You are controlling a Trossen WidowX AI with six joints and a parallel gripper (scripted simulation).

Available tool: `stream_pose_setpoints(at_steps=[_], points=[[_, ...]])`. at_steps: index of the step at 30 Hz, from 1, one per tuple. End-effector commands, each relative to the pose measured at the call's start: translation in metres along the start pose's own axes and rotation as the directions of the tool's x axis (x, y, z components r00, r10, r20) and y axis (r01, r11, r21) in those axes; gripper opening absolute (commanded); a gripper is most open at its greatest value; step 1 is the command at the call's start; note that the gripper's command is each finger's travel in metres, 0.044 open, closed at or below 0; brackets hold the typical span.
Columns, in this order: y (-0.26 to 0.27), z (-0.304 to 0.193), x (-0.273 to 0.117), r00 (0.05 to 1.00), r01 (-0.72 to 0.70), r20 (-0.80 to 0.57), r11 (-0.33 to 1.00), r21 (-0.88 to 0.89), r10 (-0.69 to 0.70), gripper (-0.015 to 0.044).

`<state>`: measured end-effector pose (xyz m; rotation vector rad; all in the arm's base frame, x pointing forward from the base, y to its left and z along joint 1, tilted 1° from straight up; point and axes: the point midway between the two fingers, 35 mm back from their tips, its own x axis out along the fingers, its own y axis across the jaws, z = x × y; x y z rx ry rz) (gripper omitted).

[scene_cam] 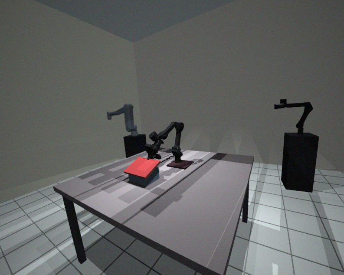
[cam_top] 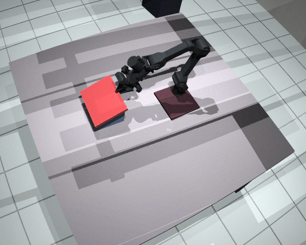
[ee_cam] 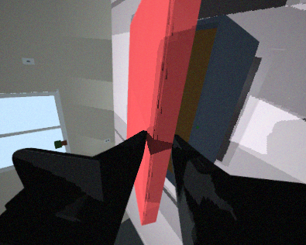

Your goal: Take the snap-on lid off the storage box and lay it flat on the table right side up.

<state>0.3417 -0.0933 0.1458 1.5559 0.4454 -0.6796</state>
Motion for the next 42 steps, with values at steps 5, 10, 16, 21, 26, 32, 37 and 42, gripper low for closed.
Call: stream_pose_setpoints(at_steps=[5, 10, 16, 21, 26, 32, 37, 42], points=[[0.017, 0.001, -0.005, 1.0, -0.013, 0.006, 1.0, 0.001, 0.013, 0.0], [0.024, 0.001, -0.007, 1.0, -0.013, 0.006, 1.0, 0.001, 0.013, 0.0], [0.033, 0.001, -0.008, 1.0, -0.013, 0.006, 1.0, 0.001, 0.013, 0.0], [0.041, 0.001, -0.009, 1.0, -0.013, 0.006, 1.0, 0.001, 0.013, 0.0], [0.049, 0.001, -0.01, 1.0, -0.014, 0.006, 1.0, 0.001, 0.014, 0.0], [0.059, 0.001, -0.011, 1.0, -0.014, 0.006, 1.0, 0.001, 0.014, 0.0], [0.065, 0.001, -0.014, 1.0, -0.014, 0.006, 1.0, 0.001, 0.014, 0.0], [0.072, 0.001, -0.015, 1.0, -0.015, 0.006, 1.0, 0.001, 0.015, 0.0]])
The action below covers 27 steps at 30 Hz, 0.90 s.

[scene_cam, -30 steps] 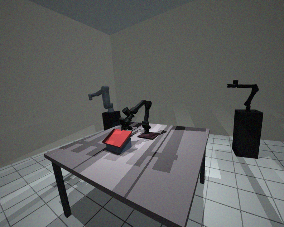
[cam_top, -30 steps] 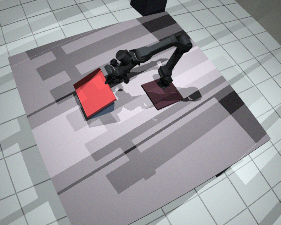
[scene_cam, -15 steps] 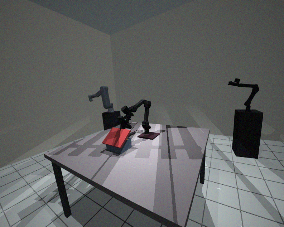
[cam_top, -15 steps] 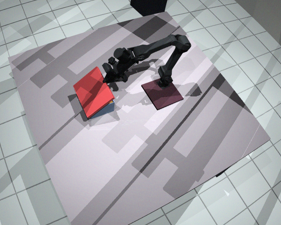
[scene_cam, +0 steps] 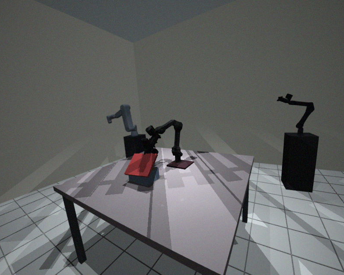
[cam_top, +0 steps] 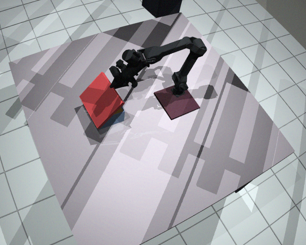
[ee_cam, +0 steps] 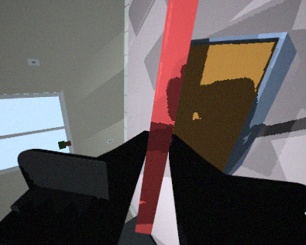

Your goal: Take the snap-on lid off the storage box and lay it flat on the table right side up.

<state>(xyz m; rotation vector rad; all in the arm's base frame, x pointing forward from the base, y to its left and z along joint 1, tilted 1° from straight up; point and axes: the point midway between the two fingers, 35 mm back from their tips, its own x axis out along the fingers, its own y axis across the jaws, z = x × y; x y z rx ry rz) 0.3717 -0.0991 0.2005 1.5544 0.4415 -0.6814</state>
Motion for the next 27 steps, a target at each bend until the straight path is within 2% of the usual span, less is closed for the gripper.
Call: stream_pose_setpoints(at_steps=[1, 27], points=[[0.013, 0.0, -0.002, 1.0, -0.013, 0.003, 1.0, 0.002, 0.013, 0.0], [0.042, 0.0, -0.02, 1.0, -0.014, 0.003, 1.0, 0.002, 0.014, 0.0]])
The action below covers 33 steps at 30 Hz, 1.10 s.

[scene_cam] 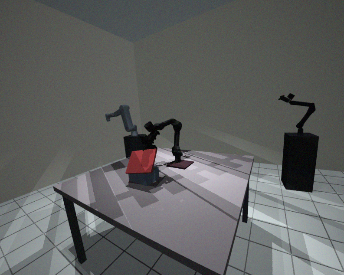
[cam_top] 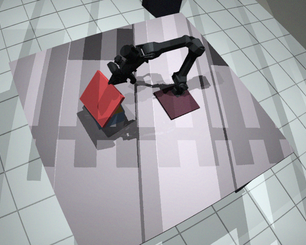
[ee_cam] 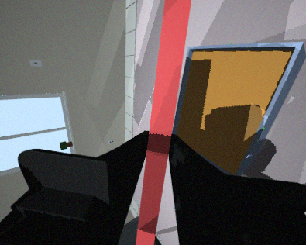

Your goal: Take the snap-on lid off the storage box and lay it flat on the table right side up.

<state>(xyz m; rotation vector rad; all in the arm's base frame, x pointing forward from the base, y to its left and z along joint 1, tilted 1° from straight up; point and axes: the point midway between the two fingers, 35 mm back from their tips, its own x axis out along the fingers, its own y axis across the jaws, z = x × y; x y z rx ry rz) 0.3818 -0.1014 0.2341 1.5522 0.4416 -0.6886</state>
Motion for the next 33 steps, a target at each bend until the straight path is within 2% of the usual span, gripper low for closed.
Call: stream_pose_setpoints(at_steps=[1, 18, 33], points=[[0.011, 0.0, -0.007, 1.0, -0.018, -0.002, 1.0, 0.001, 0.018, 0.0], [0.016, 0.0, -0.012, 1.0, -0.018, -0.002, 1.0, 0.001, 0.018, 0.0], [0.008, 0.031, -0.011, 1.0, -0.018, 0.0, 1.0, -0.001, 0.018, 0.0]])
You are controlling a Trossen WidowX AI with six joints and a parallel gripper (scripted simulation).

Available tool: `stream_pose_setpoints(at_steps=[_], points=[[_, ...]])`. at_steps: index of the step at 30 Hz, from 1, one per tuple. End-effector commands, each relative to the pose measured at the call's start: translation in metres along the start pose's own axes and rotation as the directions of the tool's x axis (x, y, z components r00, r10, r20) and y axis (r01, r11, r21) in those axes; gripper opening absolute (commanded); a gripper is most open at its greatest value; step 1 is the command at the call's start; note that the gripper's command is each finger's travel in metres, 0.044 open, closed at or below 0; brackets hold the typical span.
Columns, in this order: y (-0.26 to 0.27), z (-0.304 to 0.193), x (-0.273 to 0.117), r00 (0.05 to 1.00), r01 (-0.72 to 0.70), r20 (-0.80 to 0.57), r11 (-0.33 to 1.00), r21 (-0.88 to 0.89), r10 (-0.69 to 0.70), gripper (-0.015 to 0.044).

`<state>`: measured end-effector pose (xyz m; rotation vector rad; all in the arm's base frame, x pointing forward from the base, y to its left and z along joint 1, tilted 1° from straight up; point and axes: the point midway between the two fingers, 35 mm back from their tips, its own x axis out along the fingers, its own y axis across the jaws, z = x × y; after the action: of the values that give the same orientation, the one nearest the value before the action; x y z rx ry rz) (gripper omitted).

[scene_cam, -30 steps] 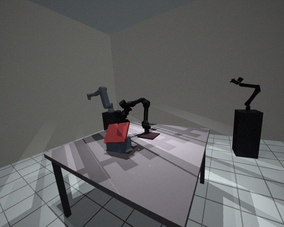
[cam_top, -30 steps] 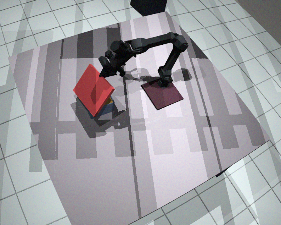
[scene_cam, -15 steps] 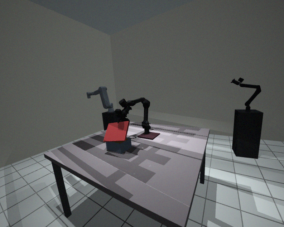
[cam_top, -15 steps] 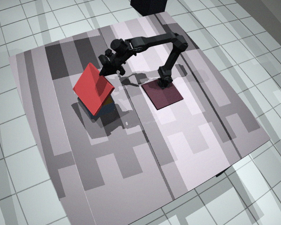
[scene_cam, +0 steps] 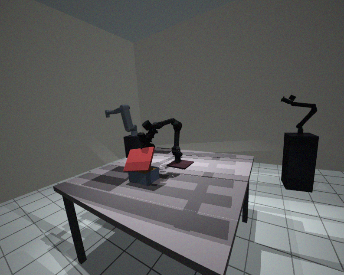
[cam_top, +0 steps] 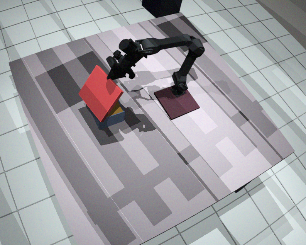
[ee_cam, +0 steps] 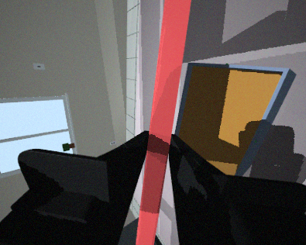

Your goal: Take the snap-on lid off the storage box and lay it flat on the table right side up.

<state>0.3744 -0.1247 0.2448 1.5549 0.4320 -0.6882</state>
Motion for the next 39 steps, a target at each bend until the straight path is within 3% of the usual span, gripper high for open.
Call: stream_pose_setpoints(at_steps=[1, 39], points=[[0.002, 0.009, -0.002, 1.0, -0.011, -0.005, 1.0, -0.005, 0.011, 0.0], [-0.003, 0.084, -0.008, 1.0, -0.01, -0.001, 1.0, -0.009, 0.01, 0.0]])
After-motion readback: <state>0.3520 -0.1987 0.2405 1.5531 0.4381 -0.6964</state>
